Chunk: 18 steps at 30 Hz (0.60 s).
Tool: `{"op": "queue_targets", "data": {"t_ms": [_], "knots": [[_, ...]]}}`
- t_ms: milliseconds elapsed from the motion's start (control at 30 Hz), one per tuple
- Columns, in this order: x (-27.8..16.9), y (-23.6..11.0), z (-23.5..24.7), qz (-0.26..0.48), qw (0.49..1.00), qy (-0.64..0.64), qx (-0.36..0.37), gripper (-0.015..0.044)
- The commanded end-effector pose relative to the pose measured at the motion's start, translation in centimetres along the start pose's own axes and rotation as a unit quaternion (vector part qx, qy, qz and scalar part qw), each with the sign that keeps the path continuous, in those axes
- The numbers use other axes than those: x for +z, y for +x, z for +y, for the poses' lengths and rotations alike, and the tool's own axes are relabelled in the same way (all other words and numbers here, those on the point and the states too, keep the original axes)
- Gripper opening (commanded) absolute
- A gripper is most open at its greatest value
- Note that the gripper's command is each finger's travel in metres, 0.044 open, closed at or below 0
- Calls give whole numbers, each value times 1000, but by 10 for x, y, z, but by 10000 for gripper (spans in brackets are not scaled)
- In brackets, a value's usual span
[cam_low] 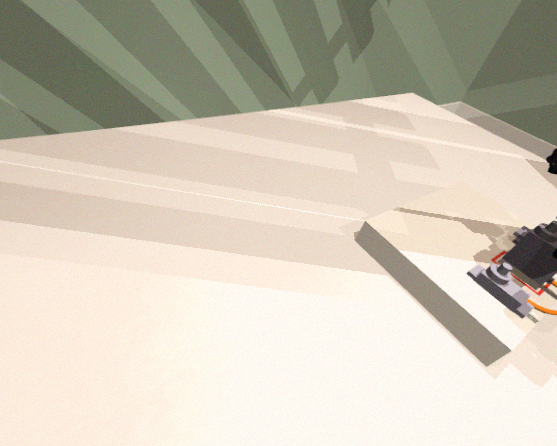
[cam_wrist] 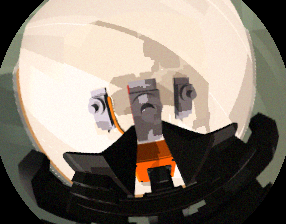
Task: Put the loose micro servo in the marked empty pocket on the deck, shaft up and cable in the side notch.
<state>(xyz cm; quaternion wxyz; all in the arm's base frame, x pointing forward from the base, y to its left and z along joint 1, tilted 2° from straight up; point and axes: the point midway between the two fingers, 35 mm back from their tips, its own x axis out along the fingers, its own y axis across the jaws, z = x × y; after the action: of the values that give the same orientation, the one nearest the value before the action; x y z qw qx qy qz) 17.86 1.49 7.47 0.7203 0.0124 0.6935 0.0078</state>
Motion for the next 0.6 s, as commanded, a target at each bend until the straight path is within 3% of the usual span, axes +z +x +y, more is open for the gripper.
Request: {"op": "queue_targets", "data": {"t_ms": [0, 567], "knots": [[0, 1, 0, -1, 1000, 1, 1, 0], [0, 17, 0, -1, 1000, 1, 1, 0]]}}
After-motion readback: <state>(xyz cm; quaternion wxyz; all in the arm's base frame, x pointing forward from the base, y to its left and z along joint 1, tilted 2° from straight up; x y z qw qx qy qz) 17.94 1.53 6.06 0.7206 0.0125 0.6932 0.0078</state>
